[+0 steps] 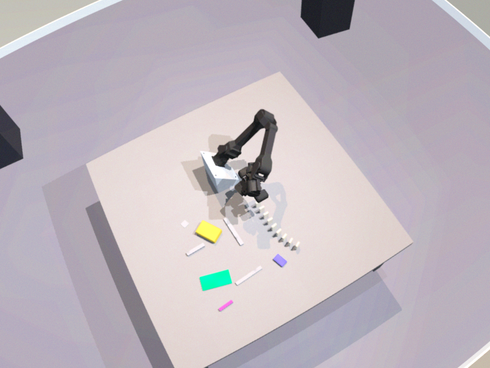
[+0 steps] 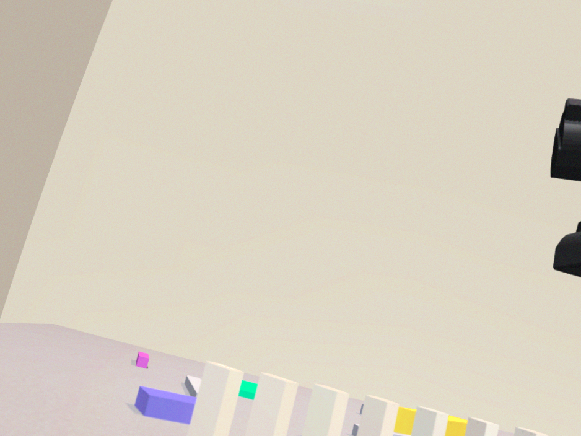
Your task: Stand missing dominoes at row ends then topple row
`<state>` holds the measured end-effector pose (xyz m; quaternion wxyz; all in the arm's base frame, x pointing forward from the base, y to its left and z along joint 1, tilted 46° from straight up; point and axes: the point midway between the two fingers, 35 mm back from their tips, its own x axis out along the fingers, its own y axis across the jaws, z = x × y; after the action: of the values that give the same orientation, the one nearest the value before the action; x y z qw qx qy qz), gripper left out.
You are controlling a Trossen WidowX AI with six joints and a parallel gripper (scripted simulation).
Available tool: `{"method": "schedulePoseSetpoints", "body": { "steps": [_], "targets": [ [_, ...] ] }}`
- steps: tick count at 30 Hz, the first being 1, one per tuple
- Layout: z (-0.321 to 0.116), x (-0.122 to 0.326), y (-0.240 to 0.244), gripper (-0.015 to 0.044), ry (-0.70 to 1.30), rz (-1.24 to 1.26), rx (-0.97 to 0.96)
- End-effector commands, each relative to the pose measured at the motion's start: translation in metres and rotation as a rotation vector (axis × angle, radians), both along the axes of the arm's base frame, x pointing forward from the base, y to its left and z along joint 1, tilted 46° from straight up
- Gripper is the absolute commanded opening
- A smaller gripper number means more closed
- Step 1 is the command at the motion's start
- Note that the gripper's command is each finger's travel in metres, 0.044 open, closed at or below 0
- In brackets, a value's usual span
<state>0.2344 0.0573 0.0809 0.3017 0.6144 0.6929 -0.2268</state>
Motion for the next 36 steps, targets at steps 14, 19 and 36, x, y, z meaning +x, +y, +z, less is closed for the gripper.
{"method": "schedulePoseSetpoints", "body": {
  "steps": [14,19,36],
  "targets": [
    [-0.047,-0.006,0.052,0.0,0.0,-0.004,0.003],
    [-0.053,-0.008,0.06,0.0,0.0,-0.003,0.005],
    [-0.051,0.015,0.063,0.0,-0.001,-0.003,0.005]
  ]
}}
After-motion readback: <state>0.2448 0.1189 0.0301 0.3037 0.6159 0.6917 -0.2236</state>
